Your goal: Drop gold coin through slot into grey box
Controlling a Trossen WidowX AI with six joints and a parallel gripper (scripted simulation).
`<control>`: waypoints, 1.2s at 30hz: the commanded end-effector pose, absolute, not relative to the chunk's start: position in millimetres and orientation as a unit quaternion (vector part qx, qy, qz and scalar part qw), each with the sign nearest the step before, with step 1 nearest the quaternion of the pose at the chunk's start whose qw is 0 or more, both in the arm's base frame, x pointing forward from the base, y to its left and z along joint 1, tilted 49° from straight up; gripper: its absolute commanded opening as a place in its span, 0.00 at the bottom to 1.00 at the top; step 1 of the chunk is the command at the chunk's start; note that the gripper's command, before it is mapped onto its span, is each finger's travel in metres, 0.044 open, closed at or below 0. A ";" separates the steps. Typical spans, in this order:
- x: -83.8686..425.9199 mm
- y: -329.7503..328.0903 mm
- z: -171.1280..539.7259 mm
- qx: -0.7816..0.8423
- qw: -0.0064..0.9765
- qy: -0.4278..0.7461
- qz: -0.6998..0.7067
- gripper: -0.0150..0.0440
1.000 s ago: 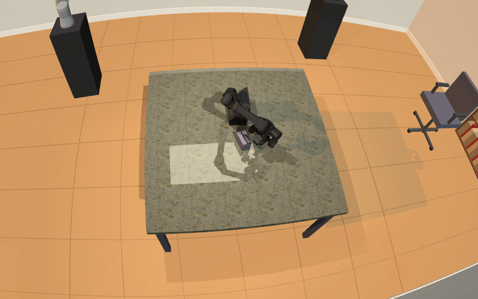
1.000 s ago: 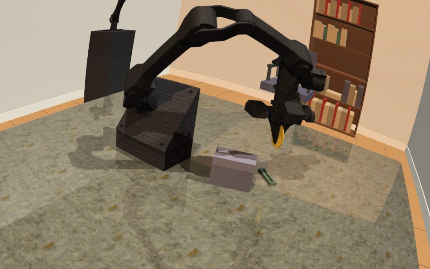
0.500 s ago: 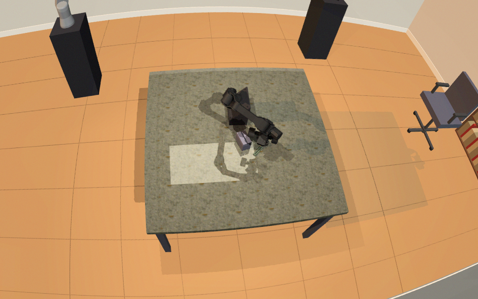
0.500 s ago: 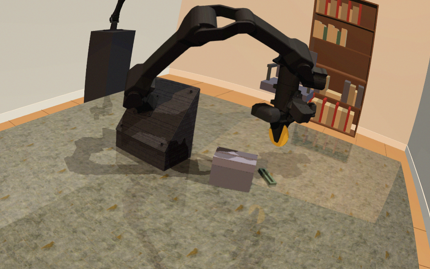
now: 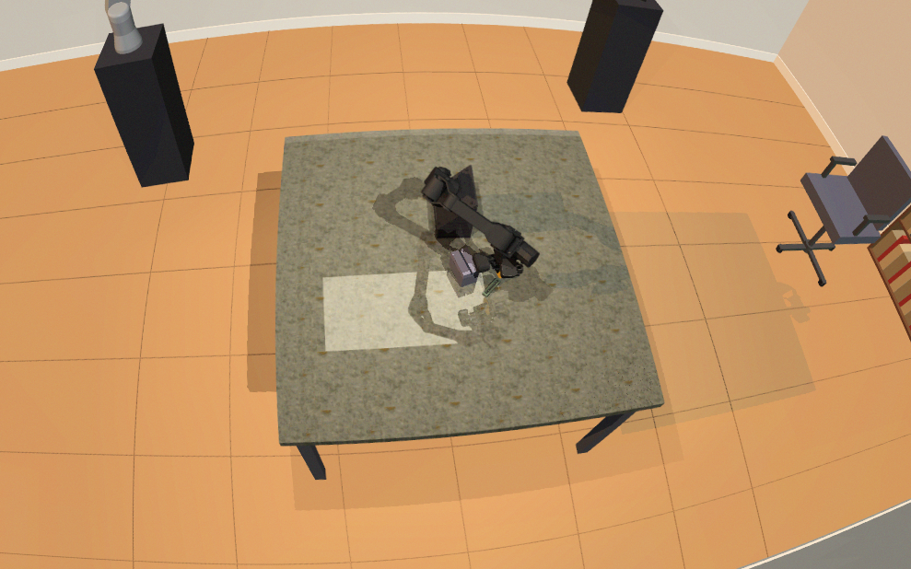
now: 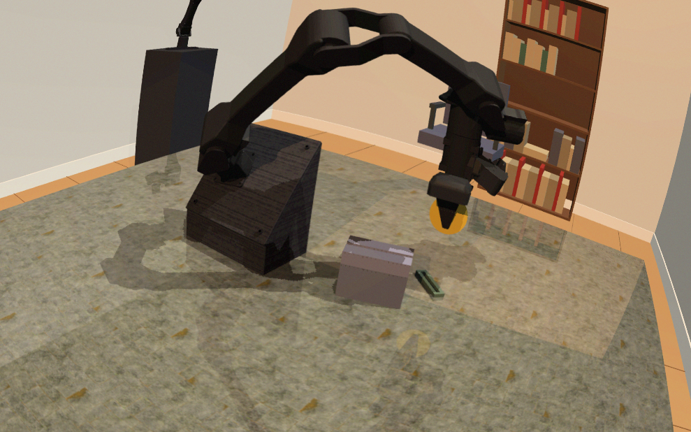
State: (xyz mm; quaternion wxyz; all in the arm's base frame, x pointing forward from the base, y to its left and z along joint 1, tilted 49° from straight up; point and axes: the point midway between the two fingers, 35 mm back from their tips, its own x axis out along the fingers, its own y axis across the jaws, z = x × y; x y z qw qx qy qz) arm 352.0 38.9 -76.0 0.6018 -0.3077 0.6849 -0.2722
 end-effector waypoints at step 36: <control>311.0 5.6 -27.2 -0.348 0.577 0.705 -0.222 0.25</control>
